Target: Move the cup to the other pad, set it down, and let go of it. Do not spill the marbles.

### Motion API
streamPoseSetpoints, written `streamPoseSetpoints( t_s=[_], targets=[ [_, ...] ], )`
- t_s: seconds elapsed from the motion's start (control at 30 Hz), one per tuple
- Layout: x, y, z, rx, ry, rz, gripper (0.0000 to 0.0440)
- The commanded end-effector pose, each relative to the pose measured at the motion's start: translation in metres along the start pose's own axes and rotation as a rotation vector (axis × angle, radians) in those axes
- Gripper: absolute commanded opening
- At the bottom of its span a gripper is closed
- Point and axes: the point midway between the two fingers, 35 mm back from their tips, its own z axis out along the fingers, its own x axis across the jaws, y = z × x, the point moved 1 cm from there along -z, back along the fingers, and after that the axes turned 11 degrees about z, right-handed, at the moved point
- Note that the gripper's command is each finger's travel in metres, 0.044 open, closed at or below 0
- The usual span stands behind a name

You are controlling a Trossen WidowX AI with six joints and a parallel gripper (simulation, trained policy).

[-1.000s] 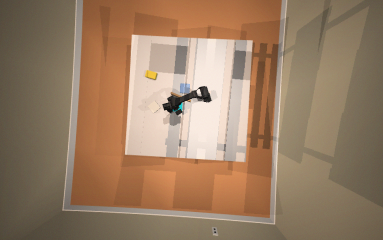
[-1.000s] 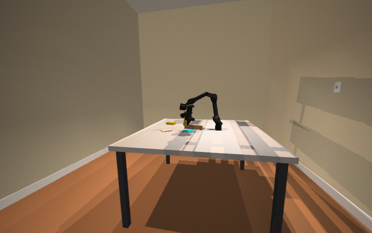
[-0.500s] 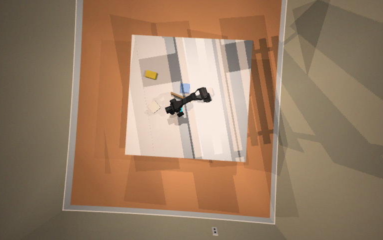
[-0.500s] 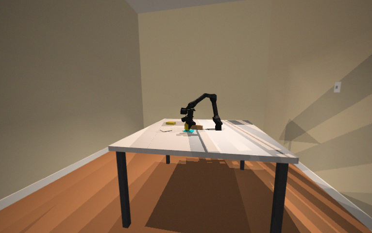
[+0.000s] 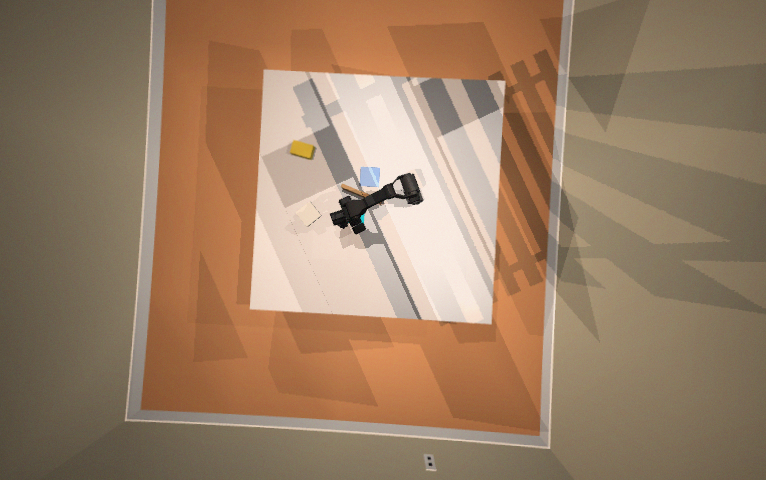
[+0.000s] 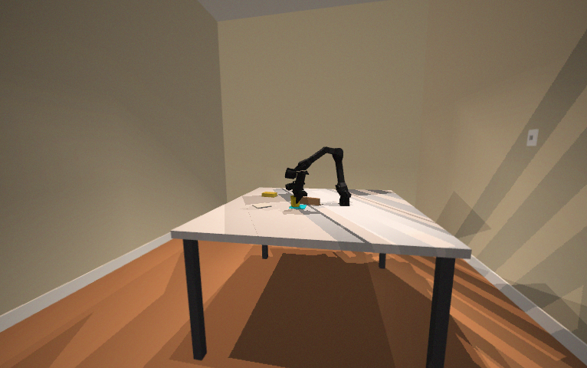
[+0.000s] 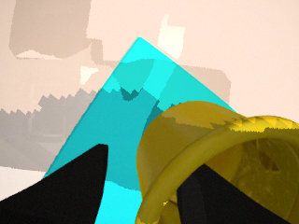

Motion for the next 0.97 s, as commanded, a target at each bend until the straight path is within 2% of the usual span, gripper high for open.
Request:
streamPoseSetpoints(
  t_s=[0.0,0.63,0.73,0.93],
  targets=[
    [0.0,0.0,-0.006,-0.019,0.012,0.005,0.0139],
    [-0.002,-0.007,-0.056,-0.114,0.071,0.045,0.0217],
    [-0.004,-0.006,-0.067,-0.14,0.074,0.052,0.0259],
    [-0.01,-0.001,-0.085,-0.181,0.076,0.076,0.0401]
  ],
)
